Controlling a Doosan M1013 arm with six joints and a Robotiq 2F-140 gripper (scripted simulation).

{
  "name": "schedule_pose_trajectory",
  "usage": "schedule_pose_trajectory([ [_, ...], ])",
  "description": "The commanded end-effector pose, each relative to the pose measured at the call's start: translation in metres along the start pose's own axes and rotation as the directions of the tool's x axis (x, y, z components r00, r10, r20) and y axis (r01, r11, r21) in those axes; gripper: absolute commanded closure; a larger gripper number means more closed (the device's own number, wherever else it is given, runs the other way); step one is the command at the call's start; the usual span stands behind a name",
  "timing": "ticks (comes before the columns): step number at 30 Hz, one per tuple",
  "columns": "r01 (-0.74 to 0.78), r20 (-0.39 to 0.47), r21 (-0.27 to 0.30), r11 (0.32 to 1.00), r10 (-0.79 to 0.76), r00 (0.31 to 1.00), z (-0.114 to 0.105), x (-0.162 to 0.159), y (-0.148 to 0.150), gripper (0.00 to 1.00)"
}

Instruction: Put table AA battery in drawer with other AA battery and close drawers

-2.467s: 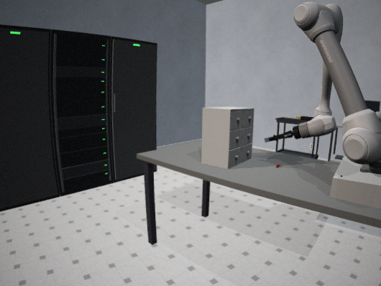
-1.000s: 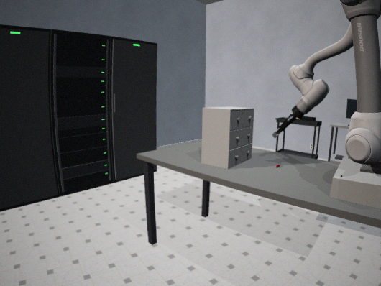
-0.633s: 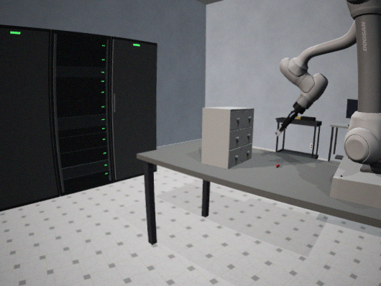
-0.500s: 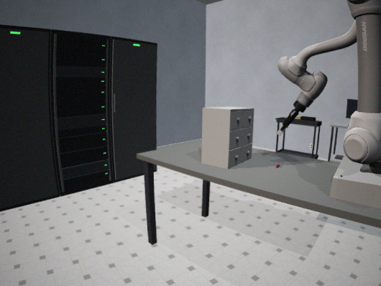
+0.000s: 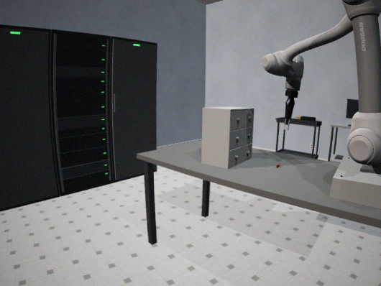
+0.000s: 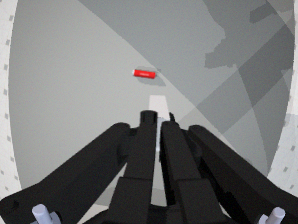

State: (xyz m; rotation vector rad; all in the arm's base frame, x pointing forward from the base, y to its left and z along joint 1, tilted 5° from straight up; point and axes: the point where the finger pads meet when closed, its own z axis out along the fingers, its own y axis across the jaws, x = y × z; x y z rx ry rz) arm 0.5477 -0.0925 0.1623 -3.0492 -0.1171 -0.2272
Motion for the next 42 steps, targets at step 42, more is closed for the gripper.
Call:
schedule_pose_trajectory([
  [42, -0.008, 0.072, -0.009, 1.000, 0.009, 0.997, 0.007, 0.016, -0.165, 1.00],
])
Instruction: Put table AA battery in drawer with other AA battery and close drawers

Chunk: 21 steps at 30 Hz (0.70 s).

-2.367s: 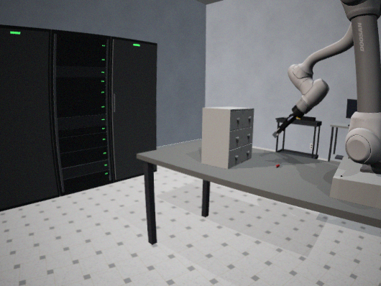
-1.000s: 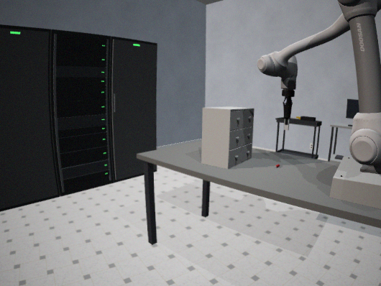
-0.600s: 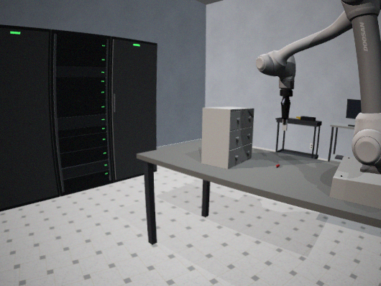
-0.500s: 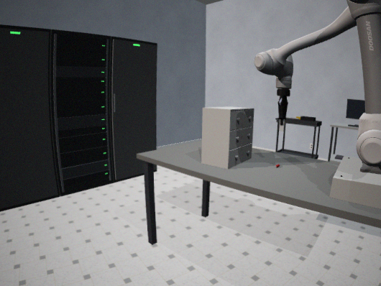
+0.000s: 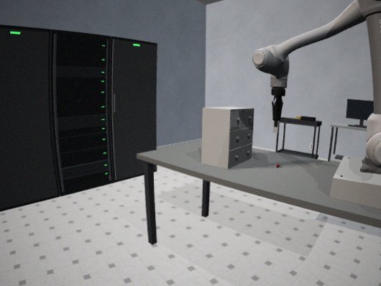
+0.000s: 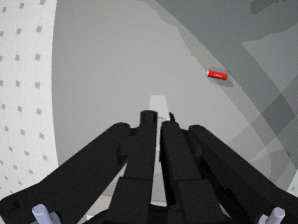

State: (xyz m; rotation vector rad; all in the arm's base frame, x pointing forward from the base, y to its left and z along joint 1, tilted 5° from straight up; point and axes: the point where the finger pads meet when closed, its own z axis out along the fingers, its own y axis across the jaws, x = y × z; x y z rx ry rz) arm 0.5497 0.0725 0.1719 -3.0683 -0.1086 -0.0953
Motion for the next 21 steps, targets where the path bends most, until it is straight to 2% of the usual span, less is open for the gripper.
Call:
schedule_pose_trajectory([
  [1, 0.000, -0.029, 0.000, 1.000, 0.000, 1.000, 0.002, 0.002, 0.000, 1.00],
  [7, 0.000, -0.173, 0.000, 1.000, 0.000, 0.985, 0.014, 0.015, 0.000, 1.00],
  [9, 0.000, -0.173, 0.000, 1.000, 0.000, 0.985, 0.014, 0.015, 0.000, 1.00],
  [11, 0.000, -0.242, 0.000, 1.000, 0.000, 0.970, 0.020, 0.021, 0.000, 1.00],
  [17, 0.000, -0.489, 0.000, 1.000, 0.000, 0.872, 0.043, 0.043, 0.000, 1.00],
  [21, 0.001, -0.571, 0.002, 1.000, 0.000, 0.821, 0.051, 0.051, 0.000, 1.00],
])
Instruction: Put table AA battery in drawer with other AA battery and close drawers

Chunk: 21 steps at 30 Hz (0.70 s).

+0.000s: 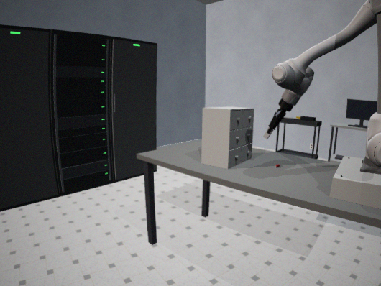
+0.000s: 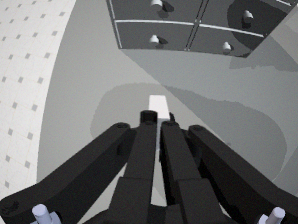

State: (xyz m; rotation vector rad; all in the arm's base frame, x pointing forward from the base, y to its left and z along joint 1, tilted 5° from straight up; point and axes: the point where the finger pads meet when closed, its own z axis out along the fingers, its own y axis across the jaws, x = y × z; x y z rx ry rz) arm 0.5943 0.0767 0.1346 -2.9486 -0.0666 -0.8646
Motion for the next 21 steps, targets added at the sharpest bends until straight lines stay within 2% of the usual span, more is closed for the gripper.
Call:
schedule_pose_trajectory([
  [1, 0.003, -0.110, 0.021, 1.000, -0.001, 0.994, 0.015, 0.003, -0.003, 1.00],
  [21, 0.003, -0.211, 0.023, 1.000, 0.002, 0.978, 0.027, 0.005, -0.003, 1.00],
])
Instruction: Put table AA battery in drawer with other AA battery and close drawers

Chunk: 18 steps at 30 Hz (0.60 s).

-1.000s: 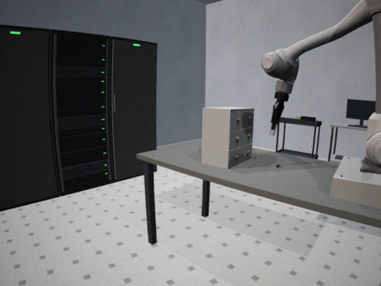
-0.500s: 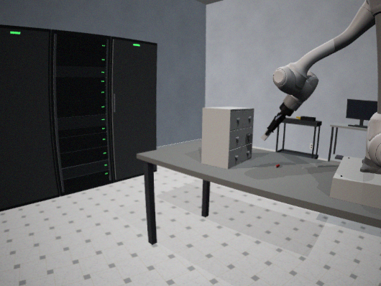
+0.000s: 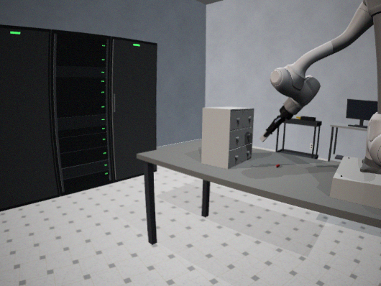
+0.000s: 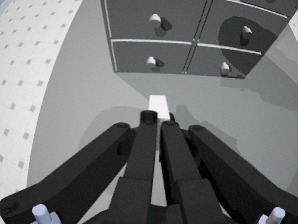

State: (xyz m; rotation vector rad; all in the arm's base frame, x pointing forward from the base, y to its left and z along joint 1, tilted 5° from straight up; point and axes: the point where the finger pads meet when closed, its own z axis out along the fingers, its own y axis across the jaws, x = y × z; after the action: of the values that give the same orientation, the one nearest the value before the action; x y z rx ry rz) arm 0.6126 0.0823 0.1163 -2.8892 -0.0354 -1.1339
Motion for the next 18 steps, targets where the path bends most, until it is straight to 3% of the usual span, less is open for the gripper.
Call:
schedule_pose_trajectory([
  [1, 0.000, -0.035, 0.060, 0.998, 0.002, 0.999, 0.001, 0.000, 0.000, 1.00],
  [5, 0.000, -0.094, 0.059, 0.998, 0.006, 0.996, 0.008, 0.001, 0.000, 1.00],
  [14, 0.000, -0.367, 0.056, 0.998, 0.021, 0.930, 0.041, 0.004, 0.000, 1.00],
  [18, 0.000, -0.405, 0.055, 0.998, 0.023, 0.914, 0.046, 0.005, -0.001, 1.00],
])
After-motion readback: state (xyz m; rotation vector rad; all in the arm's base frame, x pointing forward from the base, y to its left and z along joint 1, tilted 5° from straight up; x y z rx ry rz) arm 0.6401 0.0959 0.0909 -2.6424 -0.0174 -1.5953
